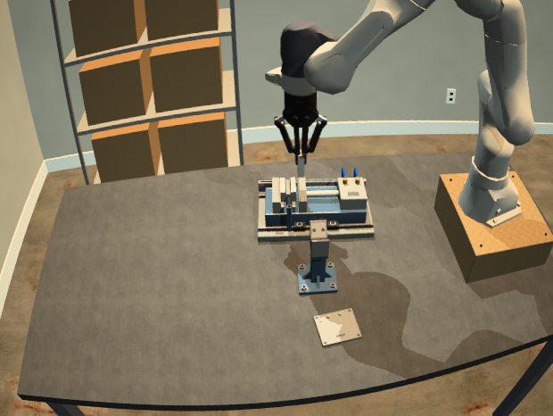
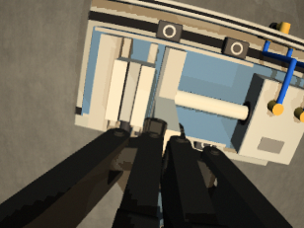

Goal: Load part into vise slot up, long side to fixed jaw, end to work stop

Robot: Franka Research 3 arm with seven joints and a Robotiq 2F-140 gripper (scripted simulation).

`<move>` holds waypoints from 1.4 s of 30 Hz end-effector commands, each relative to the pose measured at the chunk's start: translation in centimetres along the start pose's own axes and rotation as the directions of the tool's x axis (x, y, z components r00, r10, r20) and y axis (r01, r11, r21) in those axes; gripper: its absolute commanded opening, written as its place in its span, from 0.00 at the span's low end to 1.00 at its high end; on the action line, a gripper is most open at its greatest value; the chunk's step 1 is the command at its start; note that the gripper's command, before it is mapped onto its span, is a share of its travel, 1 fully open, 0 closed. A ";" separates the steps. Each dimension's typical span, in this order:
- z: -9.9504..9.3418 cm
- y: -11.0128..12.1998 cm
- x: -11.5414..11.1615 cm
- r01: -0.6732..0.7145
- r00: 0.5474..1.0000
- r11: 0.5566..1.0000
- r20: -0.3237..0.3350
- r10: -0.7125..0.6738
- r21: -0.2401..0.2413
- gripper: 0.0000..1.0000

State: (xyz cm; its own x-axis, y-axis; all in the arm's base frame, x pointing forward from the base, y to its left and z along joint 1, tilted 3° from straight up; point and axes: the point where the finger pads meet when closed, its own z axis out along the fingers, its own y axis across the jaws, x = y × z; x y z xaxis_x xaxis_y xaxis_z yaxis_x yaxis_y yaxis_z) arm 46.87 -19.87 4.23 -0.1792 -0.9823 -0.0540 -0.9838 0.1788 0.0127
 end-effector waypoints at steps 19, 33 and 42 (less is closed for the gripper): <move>-2.5 0.3 -0.1 -0.008 1.000 1.000 0.001 0.008 -0.012 0.00; -2.5 0.3 -0.1 -0.008 1.000 1.000 0.001 0.008 -0.012 0.00; -2.5 0.3 -0.1 -0.008 1.000 1.000 0.001 0.008 -0.012 0.00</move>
State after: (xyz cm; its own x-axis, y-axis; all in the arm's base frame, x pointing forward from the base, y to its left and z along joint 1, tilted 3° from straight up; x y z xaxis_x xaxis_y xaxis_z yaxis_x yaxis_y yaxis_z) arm 46.56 -19.80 6.54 -0.1820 -0.9817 -0.0569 -0.9832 0.1808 0.0253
